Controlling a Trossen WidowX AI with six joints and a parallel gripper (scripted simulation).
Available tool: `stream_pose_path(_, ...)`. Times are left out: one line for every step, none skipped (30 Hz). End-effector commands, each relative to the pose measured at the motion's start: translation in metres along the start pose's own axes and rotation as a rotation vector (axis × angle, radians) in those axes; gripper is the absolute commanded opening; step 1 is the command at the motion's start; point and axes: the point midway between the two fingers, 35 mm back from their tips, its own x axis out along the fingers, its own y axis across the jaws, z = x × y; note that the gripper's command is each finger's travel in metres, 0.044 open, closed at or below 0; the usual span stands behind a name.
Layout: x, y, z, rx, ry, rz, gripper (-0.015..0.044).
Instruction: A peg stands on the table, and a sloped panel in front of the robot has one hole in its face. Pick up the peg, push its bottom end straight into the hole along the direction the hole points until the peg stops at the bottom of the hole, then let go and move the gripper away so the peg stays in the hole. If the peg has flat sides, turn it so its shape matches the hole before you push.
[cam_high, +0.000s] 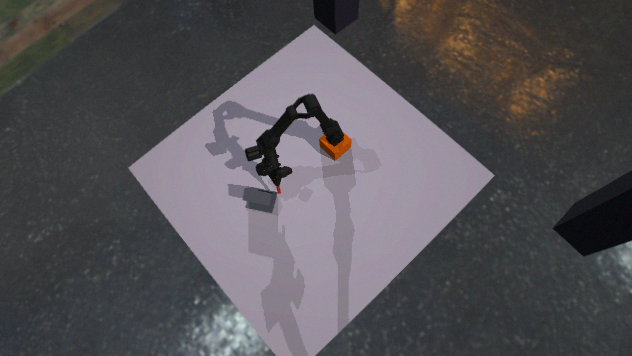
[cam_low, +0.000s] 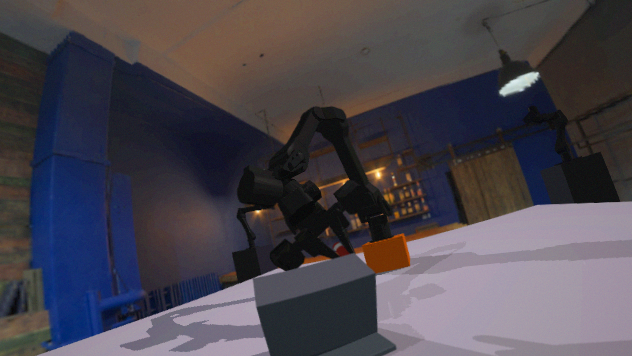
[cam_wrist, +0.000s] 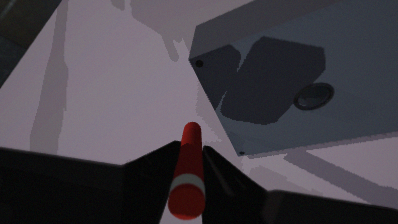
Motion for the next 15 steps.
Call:
stream_pose_path(-0.001,-0.002,-0.003,0.003,-0.014,0.010,0.0000)
stream_pose_path(-0.002,-0.003,-0.004,0.003,-0.020,0.011,0.0000)
stream_pose_path(-0.003,-0.004,-0.004,0.003,-0.025,0.012,0.0000)
stream_pose_path(-0.004,-0.005,-0.004,0.003,-0.030,0.013,0.0000)
stream_pose_path(-0.004,-0.006,-0.004,0.004,-0.035,0.014,0.0000)
stream_pose_path(-0.005,-0.007,-0.004,0.004,-0.040,0.015,0.0000)
stream_pose_path(-0.006,-0.008,-0.005,0.004,-0.045,0.016,0.0000)
stream_pose_path(-0.007,-0.009,-0.005,0.004,-0.050,0.017,0.0000)
stream_pose_path(-0.007,-0.010,-0.005,0.004,-0.055,0.017,0.0000)
stream_pose_path(-0.008,-0.011,-0.005,0.004,-0.061,0.018,0.0000)
stream_pose_path(-0.009,-0.012,-0.005,0.004,-0.066,0.019,0.0000)
stream_pose_path(-0.010,-0.013,-0.006,0.004,-0.071,0.020,0.0000)
stream_pose_path(-0.011,-0.014,-0.006,0.004,-0.076,0.020,0.0000)
stream_pose_path(-0.011,-0.015,-0.006,0.004,-0.081,0.021,0.0000)
stream_pose_path(-0.012,-0.016,-0.006,0.004,-0.087,0.022,0.0000)
